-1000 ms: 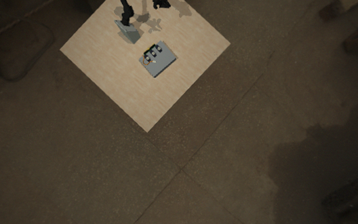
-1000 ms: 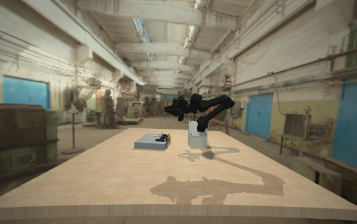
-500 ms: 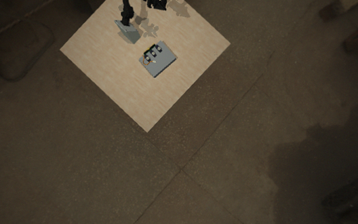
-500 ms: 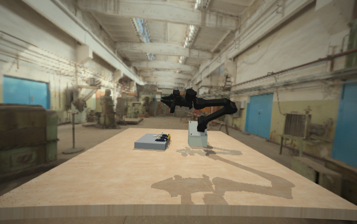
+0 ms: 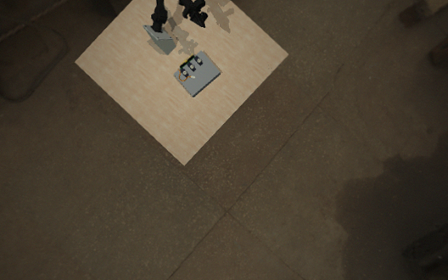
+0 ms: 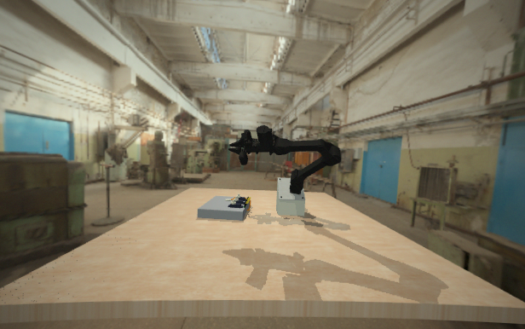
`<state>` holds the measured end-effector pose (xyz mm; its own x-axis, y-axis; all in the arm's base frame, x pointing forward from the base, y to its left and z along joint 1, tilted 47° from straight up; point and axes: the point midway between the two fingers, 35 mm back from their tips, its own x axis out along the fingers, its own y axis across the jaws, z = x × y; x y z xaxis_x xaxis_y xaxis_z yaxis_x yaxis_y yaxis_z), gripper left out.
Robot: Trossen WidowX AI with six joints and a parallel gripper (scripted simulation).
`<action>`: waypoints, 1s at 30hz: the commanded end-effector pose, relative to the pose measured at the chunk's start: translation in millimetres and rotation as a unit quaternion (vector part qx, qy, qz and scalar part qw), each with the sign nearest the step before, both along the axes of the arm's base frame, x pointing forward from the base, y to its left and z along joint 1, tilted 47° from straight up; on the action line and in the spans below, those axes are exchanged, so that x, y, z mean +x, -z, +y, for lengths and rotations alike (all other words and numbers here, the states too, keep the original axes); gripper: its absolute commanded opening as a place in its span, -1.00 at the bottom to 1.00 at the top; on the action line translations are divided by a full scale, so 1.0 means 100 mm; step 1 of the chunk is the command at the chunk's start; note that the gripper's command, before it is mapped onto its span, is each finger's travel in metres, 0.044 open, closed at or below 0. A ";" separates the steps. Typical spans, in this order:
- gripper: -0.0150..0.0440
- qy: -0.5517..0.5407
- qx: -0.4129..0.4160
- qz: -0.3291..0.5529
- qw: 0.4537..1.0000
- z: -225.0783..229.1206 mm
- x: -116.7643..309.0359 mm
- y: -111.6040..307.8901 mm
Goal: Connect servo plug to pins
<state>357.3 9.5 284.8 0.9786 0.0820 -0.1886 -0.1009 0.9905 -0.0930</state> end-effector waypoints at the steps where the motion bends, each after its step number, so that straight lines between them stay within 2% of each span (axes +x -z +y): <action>1: -0.10 -0.025 -0.023 0.053 0.998 0.02 0.18 0.19; 16: -0.10 -0.153 -0.061 0.266 0.950 0.15 0.66 1.24; 30: -0.10 -0.292 -0.019 0.426 0.856 0.25 0.75 2.30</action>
<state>431.4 34.0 74.3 0.3567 0.4473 -0.8202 -0.6032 0.7806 0.1634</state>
